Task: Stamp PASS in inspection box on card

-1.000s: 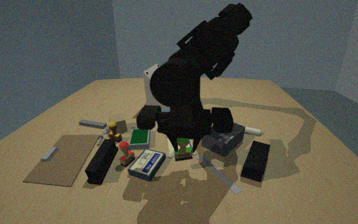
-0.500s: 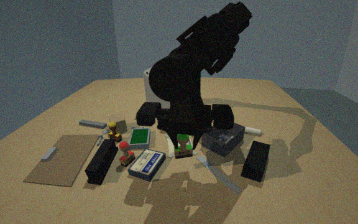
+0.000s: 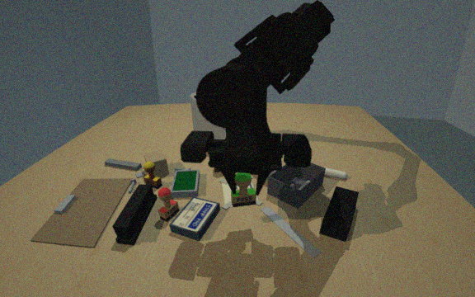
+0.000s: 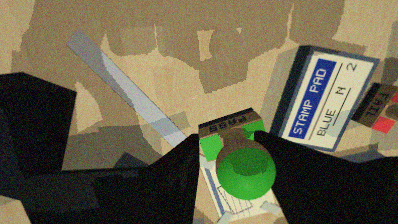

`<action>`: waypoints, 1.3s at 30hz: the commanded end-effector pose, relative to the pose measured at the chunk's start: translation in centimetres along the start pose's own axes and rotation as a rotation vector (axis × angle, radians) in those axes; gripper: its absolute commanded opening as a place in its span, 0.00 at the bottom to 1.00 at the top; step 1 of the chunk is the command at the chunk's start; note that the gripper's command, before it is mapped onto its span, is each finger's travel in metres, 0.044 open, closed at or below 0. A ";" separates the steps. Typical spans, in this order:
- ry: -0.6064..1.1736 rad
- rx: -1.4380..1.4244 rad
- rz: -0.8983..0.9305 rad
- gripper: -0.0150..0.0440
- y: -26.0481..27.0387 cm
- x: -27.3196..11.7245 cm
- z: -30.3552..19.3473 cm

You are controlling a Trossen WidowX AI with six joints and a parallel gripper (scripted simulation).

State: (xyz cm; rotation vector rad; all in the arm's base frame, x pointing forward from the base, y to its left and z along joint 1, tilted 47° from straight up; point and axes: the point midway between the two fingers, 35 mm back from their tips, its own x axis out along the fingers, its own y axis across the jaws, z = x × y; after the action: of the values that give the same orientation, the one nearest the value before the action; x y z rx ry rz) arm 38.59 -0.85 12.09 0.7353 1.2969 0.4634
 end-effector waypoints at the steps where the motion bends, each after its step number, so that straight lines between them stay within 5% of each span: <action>1: -0.006 -0.006 -0.006 0.25 -0.1 -0.4 0.1; 28: -0.005 -0.006 -0.010 0.25 -0.1 -1.7 0.0; 39: -0.005 -0.002 -0.030 0.25 -7.1 -1.9 -3.2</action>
State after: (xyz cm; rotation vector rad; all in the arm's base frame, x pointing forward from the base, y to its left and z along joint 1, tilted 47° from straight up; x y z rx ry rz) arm 35.46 -5.29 9.27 0.7182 1.3001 0.4442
